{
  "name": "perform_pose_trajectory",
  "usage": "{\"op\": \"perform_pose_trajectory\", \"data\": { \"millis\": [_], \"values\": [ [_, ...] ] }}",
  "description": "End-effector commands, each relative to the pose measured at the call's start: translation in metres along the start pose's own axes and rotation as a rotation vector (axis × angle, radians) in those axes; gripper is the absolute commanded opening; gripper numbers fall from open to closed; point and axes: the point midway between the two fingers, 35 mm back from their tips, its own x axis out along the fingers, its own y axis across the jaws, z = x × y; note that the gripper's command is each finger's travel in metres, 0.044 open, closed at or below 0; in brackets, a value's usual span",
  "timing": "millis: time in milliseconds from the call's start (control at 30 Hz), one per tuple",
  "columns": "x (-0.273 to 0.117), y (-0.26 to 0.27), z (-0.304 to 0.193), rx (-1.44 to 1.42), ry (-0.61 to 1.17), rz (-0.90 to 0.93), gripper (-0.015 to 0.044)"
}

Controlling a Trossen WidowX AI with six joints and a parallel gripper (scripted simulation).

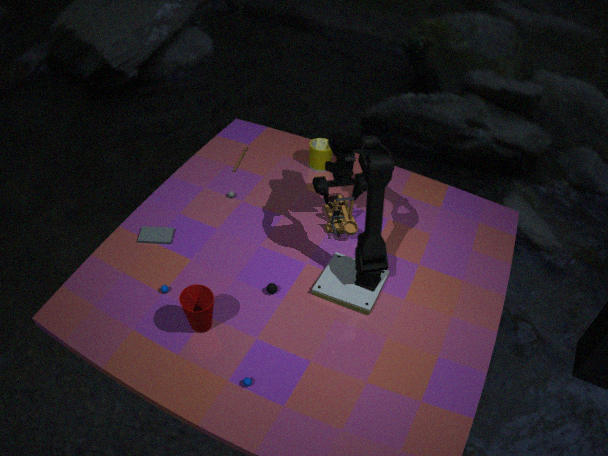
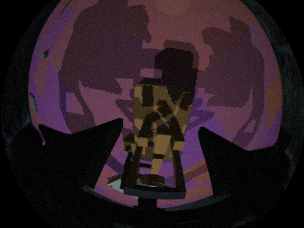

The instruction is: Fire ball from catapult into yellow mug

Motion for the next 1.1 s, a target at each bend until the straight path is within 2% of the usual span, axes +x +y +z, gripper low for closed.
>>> {"op": "perform_pose_trajectory", "data": {
  "millis": [0,300,700,867,900,967,1067],
  "values": [
    [0.009,0.0,-0.001,0.003,0.003,-0.002,0.044],
    [0.019,0.0,-0.002,0.003,0.003,-0.002,0.044],
    [0.015,0.0,-0.001,0.001,0.002,0.0,0.0125],
    [0.015,0.0,-0.001,0.001,0.002,0.0,0.0092],
    [0.013,0.0,-0.001,0.001,0.002,0.0,0.0065],
    [-0.009,0.0,0.0,0.001,0.002,-0.001,0.0013],
    [-0.034,0.0,-0.001,0.001,0.003,-0.002,0.0]
  ]
}}
